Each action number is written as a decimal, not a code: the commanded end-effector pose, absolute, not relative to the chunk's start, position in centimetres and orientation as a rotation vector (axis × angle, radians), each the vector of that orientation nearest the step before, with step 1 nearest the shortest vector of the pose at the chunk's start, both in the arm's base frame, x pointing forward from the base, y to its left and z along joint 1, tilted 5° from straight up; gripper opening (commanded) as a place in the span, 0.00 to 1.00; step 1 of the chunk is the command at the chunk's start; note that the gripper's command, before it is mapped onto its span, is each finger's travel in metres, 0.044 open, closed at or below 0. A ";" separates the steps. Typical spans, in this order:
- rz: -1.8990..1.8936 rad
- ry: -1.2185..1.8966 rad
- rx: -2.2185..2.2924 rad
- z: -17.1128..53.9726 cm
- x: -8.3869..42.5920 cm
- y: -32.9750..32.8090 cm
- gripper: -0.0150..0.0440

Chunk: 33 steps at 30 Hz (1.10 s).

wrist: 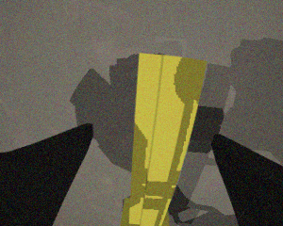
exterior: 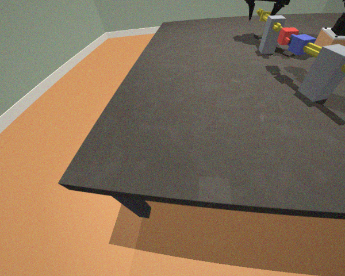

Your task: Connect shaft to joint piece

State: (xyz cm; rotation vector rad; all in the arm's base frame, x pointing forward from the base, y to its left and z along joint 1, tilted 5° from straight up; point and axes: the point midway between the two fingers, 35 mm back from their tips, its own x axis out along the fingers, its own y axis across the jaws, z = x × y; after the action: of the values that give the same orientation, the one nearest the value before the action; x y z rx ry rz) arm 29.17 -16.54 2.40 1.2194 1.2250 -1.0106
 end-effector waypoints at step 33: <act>-1.010 1.225 1.221 2.0 29.2 -16.5 0.37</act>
State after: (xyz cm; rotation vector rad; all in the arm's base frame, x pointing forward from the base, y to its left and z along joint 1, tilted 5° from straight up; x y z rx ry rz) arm 29.19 -16.46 2.05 1.2213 1.2252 -1.0102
